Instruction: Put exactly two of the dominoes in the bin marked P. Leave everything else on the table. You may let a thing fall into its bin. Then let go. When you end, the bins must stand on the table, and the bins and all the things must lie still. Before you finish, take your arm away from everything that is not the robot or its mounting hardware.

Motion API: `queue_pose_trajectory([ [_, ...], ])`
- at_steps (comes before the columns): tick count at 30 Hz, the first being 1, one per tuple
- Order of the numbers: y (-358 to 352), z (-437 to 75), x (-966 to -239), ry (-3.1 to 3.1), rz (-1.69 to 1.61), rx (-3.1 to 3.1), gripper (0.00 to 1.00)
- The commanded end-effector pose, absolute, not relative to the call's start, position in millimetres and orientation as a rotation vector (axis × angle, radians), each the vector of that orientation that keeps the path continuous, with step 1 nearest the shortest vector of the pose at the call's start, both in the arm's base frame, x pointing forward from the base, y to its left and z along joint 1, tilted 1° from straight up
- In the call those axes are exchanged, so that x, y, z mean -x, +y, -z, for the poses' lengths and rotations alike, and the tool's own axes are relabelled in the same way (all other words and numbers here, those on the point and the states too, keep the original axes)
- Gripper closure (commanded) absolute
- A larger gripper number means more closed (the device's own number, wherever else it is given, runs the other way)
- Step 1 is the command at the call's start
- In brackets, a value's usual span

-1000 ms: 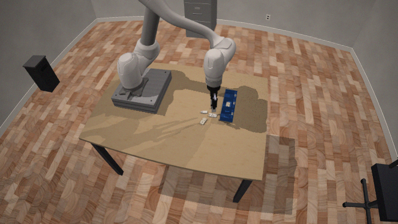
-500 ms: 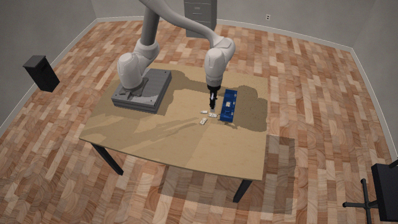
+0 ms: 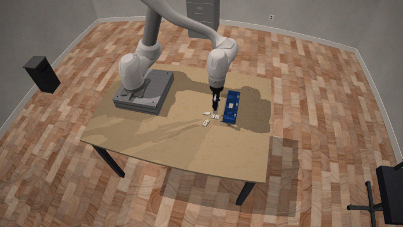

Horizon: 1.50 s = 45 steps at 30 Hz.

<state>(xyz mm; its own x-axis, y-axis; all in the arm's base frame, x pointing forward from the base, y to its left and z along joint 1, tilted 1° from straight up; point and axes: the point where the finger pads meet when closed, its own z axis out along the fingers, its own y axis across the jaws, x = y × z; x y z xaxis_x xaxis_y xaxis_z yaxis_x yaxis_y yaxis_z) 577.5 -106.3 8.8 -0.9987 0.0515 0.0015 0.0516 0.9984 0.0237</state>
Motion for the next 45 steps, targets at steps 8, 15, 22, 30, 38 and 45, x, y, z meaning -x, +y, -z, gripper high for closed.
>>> queue_pose_trajectory([
  [8,-106.3,-8.9,-577.5,-3.14,0.038,0.081,0.75],
  [15,-105.9,7.1,-577.5,-3.14,0.038,0.081,0.75],
  [22,-105.2,35.1,-577.6,-3.14,0.038,0.081,0.75],
  [30,-104.9,48.7,-577.6,-3.14,0.038,0.081,0.75],
  [38,-104.7,58.1,-577.6,-3.14,0.038,0.081,0.75],
  [45,-104.7,58.1,-577.5,-3.14,0.038,0.081,0.75],
])
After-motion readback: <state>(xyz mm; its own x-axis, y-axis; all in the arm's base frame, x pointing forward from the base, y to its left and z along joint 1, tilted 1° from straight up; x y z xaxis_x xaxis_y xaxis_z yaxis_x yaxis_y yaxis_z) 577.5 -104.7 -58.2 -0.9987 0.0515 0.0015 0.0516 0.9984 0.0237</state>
